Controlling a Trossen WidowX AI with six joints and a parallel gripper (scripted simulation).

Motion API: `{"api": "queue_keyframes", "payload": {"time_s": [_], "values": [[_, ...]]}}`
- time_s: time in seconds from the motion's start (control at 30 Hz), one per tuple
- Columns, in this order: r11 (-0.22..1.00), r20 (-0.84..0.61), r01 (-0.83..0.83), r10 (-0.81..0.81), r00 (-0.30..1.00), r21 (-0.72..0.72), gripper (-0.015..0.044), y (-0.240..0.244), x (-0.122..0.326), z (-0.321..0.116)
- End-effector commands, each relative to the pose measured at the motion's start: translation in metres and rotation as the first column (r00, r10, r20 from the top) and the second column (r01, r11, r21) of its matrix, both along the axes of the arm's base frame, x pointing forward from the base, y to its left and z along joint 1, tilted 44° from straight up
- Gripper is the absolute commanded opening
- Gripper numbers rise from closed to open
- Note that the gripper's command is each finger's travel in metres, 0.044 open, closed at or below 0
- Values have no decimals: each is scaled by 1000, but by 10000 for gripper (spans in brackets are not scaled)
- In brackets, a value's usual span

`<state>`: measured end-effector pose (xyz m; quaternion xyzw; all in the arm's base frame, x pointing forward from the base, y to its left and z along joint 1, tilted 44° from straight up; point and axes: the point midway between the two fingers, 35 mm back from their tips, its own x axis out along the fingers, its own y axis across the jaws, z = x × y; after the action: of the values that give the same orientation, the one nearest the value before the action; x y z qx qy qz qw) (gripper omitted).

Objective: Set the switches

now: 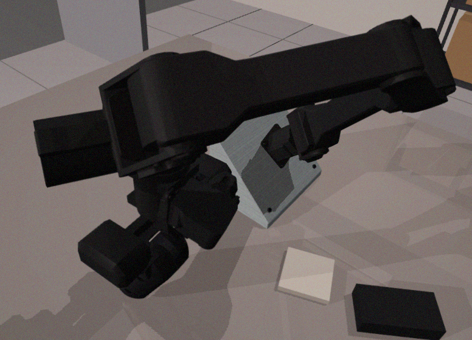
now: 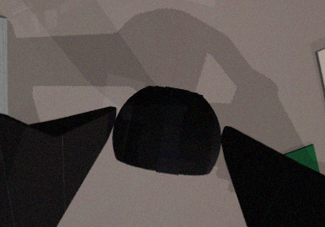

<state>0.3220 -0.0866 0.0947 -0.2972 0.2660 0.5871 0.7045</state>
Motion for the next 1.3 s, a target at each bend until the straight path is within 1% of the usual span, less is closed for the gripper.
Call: {"api": "queue_keyframes", "payload": {"time_s": [0.0, 1.27], "values": [[1000, -12, -1, 1, 1000, 8, 338, 6, -1, -3], [1000, -12, -1, 1, 1000, 10, 338, 34, 2, 4]]}}
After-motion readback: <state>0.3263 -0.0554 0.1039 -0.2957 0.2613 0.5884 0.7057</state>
